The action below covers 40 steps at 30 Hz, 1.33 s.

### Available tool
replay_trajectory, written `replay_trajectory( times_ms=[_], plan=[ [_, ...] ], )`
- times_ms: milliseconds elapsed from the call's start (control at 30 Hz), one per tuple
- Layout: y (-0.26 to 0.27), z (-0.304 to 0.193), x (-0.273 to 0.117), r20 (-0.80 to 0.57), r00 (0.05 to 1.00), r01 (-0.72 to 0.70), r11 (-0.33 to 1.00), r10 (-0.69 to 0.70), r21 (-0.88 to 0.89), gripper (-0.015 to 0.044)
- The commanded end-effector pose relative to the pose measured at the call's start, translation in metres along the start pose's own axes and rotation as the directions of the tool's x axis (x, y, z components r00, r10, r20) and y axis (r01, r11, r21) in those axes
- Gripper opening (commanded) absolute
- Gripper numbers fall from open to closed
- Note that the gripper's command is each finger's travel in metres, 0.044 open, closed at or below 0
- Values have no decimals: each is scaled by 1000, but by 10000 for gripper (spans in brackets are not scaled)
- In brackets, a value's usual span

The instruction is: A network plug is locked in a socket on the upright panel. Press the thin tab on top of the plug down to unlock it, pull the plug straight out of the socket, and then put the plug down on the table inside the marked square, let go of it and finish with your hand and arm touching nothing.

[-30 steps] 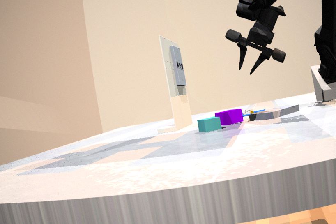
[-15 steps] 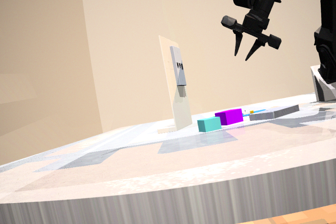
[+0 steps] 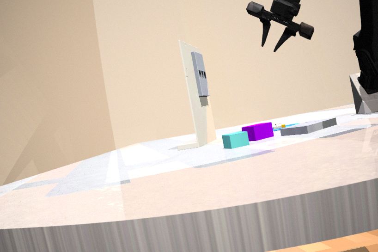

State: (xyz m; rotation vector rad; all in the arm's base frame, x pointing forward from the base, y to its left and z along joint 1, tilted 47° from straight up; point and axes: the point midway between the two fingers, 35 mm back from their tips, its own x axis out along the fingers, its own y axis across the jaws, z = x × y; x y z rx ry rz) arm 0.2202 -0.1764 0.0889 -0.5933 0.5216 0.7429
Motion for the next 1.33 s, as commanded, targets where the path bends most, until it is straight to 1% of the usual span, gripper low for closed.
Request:
replay_trajectory(
  times_ms=[0,133,500,1300],
  plan=[
    [-4,0,-10,1,1000,-6,1000,6,-1,156],
    [-7,0,-15,3,1000,-6,1000,6,-2,156],
    [-7,0,-15,3,1000,-6,1000,6,-2,440],
    [-7,0,-15,3,1000,-6,1000,6,-2,440]
  ],
)
